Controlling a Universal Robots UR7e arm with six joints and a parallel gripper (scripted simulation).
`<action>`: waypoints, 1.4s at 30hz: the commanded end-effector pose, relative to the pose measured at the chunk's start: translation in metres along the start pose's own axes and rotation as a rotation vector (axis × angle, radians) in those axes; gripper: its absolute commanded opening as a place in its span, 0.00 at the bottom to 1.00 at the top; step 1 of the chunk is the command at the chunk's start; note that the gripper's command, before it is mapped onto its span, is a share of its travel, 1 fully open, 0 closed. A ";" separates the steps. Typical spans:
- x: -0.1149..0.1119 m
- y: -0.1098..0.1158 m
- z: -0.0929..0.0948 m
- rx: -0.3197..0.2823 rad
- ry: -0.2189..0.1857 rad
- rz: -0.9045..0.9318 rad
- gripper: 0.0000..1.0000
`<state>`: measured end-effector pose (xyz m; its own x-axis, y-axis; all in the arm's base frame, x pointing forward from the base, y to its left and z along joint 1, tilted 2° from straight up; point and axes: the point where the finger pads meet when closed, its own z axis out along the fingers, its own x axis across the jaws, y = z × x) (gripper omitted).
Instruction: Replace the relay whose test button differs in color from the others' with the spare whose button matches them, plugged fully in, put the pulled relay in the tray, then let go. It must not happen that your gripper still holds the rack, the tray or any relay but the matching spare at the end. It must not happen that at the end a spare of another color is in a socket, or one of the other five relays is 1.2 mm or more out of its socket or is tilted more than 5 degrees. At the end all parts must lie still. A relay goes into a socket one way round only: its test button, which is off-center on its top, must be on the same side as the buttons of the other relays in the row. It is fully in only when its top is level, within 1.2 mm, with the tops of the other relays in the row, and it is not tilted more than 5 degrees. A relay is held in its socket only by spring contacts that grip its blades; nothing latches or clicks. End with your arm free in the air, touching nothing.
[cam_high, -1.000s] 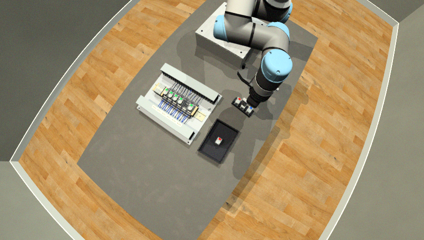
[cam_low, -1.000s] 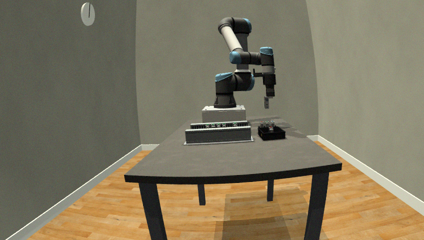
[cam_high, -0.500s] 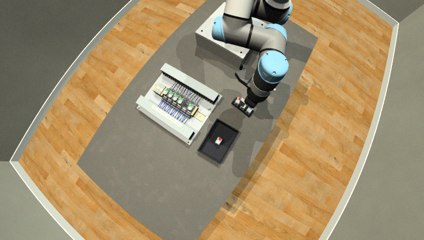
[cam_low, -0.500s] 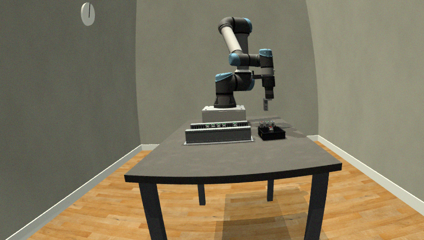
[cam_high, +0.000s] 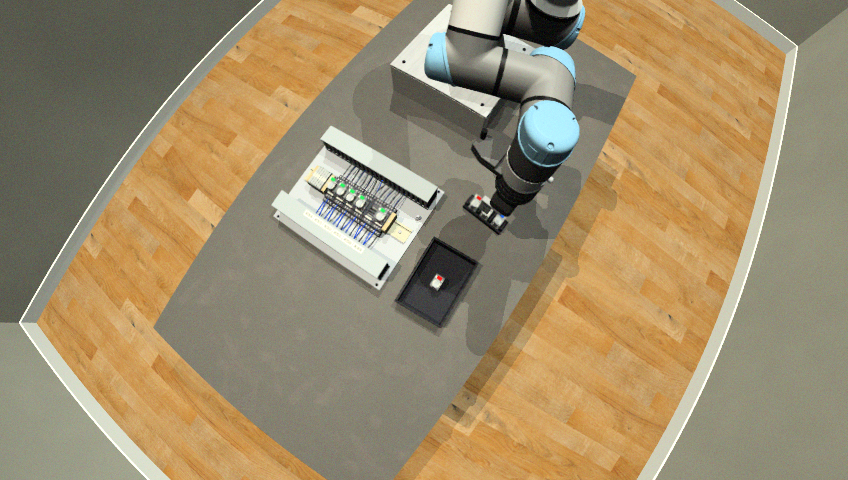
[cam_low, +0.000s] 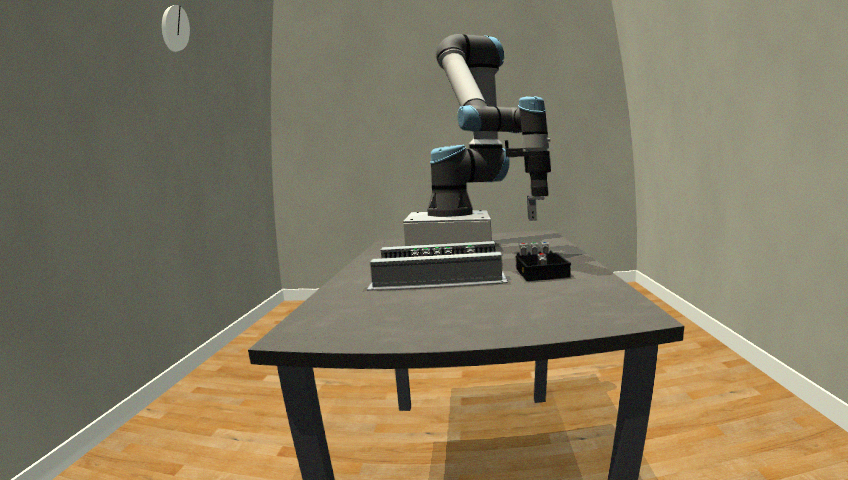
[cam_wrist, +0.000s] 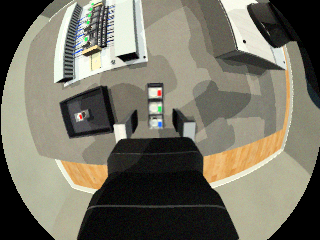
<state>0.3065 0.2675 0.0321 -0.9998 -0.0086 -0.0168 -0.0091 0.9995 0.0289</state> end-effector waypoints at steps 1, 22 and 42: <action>0.000 0.001 -0.002 -0.001 -0.001 0.000 1.00; 0.001 0.004 -0.007 -0.001 -0.001 0.000 1.00; 0.000 0.004 0.023 -0.001 -0.001 0.000 1.00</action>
<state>0.3050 0.2709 0.0122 -0.9999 -0.0088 -0.0146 -0.0092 0.9996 0.0280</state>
